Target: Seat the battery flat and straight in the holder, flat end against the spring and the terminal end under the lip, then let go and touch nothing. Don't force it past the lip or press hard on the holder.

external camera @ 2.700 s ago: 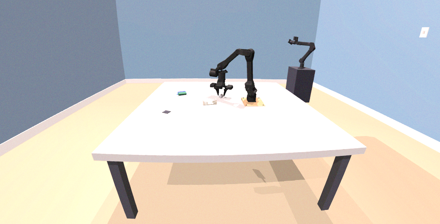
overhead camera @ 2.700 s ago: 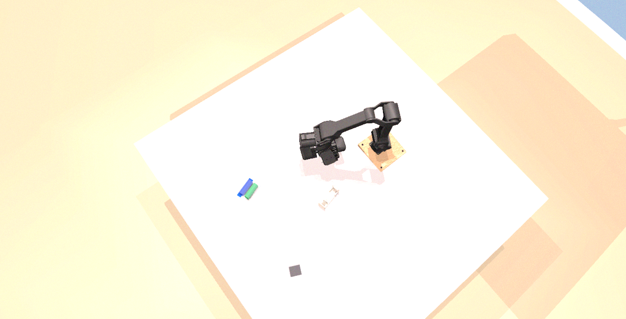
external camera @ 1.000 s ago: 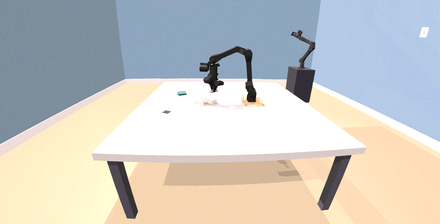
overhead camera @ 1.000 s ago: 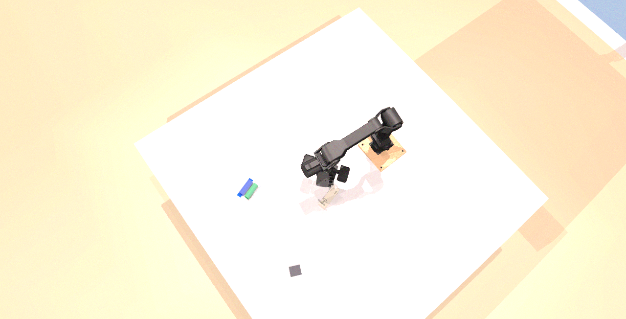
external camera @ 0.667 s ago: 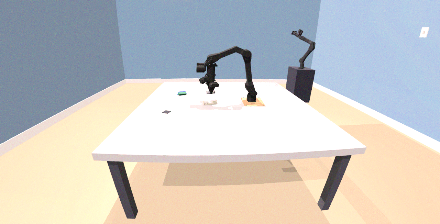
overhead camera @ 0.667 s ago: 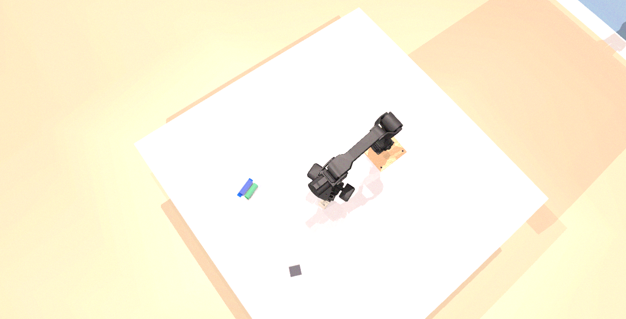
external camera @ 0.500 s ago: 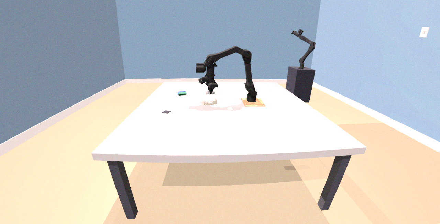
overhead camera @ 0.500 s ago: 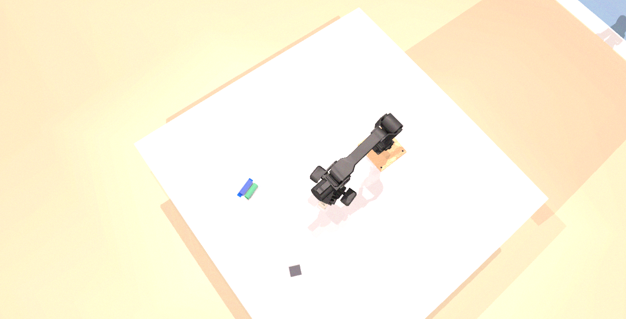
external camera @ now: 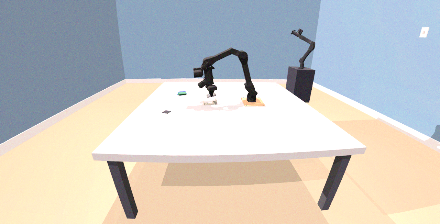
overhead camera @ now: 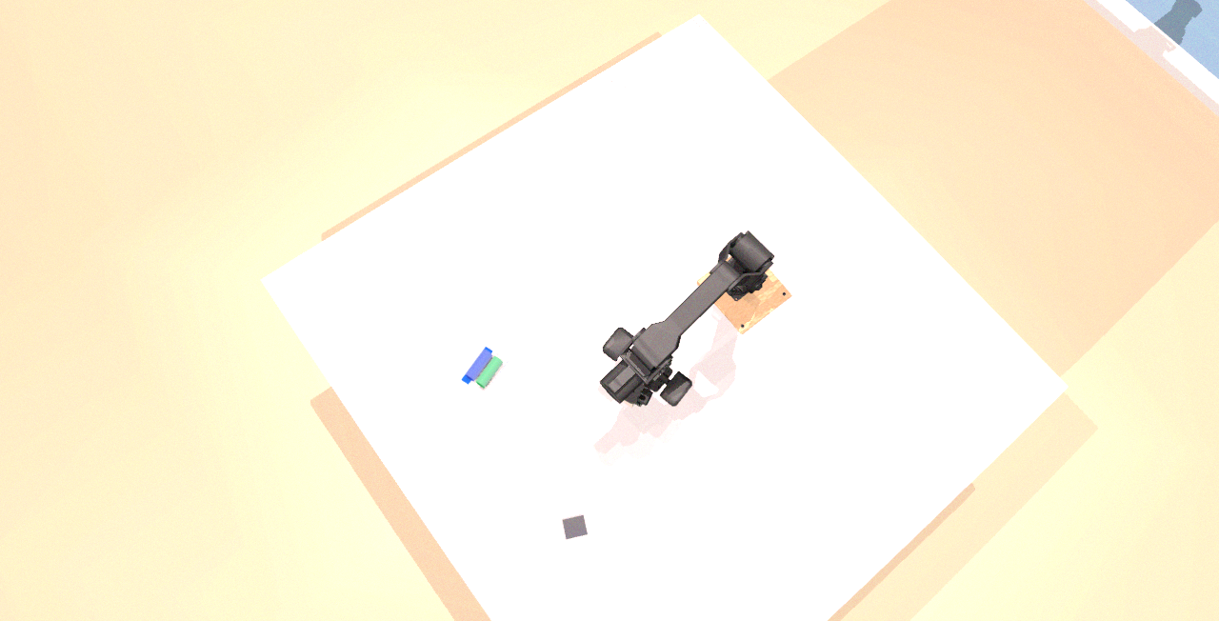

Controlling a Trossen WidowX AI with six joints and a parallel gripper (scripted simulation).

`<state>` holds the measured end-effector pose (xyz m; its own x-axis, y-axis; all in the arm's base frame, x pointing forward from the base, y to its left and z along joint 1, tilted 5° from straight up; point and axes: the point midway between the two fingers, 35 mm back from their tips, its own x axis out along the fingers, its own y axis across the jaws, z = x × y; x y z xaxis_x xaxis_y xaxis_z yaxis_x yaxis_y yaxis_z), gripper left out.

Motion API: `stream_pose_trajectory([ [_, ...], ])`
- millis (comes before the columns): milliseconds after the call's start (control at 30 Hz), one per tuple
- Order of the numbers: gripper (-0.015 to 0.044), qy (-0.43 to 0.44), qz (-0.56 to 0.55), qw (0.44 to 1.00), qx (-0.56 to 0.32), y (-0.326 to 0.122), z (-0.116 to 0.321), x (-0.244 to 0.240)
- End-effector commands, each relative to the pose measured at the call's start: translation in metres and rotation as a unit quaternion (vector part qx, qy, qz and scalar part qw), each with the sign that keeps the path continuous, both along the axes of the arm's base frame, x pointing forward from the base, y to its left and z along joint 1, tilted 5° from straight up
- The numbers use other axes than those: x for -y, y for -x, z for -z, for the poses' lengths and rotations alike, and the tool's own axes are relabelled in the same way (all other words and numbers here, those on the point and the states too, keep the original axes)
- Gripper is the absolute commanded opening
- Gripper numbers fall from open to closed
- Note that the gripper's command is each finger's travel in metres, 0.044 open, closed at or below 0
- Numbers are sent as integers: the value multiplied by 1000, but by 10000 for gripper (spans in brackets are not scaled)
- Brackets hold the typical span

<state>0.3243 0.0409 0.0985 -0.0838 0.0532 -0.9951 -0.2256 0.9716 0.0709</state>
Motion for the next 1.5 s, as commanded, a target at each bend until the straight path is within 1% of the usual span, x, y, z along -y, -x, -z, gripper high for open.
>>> stream_pose_trajectory([
  [0, 79, 9, -1, 999, -34, 1, 11, 0],
  [133, 79, 14, -4, 998, -62, 2, 20, 0],
  [1467, 79, 38, -13, 983, -181, -7, 36, -4],
])
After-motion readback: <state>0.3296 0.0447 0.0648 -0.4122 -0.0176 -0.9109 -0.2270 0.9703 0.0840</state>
